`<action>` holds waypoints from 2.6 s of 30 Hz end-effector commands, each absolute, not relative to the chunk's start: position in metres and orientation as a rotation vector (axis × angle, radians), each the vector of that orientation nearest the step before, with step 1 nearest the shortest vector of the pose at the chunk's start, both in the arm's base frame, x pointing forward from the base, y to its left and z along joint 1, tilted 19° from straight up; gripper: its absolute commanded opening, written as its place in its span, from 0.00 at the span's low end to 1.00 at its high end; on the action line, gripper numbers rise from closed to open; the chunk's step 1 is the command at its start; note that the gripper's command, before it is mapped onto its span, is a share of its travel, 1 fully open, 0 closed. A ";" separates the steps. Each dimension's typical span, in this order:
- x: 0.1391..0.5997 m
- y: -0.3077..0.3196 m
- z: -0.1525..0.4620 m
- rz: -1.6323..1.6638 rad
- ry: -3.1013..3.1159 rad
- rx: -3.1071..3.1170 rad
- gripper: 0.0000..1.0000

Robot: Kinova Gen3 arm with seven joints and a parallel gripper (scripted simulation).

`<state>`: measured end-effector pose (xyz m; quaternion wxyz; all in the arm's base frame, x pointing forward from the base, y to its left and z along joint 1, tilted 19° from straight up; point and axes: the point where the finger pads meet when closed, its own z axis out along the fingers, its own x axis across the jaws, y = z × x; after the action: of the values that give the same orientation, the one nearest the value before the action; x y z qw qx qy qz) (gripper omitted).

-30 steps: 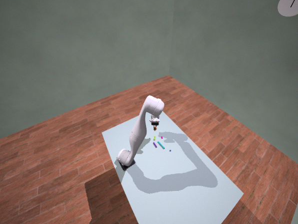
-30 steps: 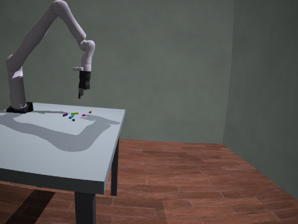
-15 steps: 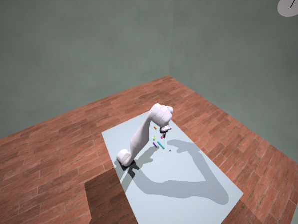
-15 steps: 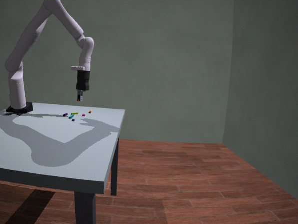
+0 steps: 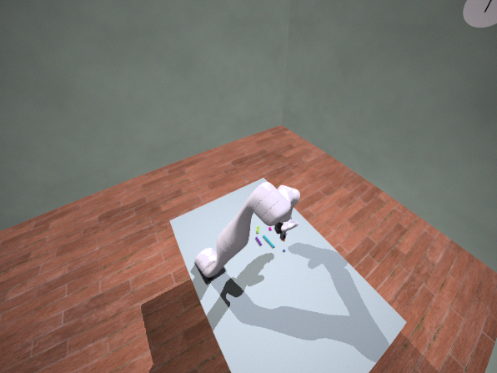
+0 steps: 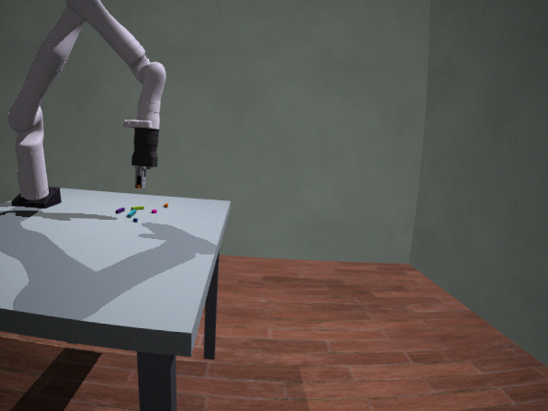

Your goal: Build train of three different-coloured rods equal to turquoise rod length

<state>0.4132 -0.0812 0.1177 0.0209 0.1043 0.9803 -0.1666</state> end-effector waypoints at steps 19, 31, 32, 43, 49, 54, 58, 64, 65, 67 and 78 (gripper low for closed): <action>0.413 -0.087 0.121 -0.514 3.036 0.322 0.24; 0.414 -0.097 0.093 -0.511 3.038 0.321 0.24; 0.414 -0.097 0.093 -0.511 3.038 0.321 0.24; 0.416 -0.111 0.053 -0.511 3.038 0.321 0.24; 0.417 -0.115 0.041 -0.511 3.038 0.321 0.24; 0.417 -0.116 0.039 -0.511 3.038 0.321 0.24; 0.417 -0.116 0.038 -0.511 3.038 0.321 0.24; 0.417 -0.116 0.038 -0.511 3.038 0.321 0.24; 0.417 -0.116 0.038 -0.511 3.038 0.321 0.24; 0.417 -0.116 0.038 -0.511 3.038 0.321 0.24; 0.417 -0.116 0.038 -0.511 3.038 0.321 0.24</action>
<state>0.4162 -0.1163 0.0378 0.0211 0.1039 0.9805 -0.1652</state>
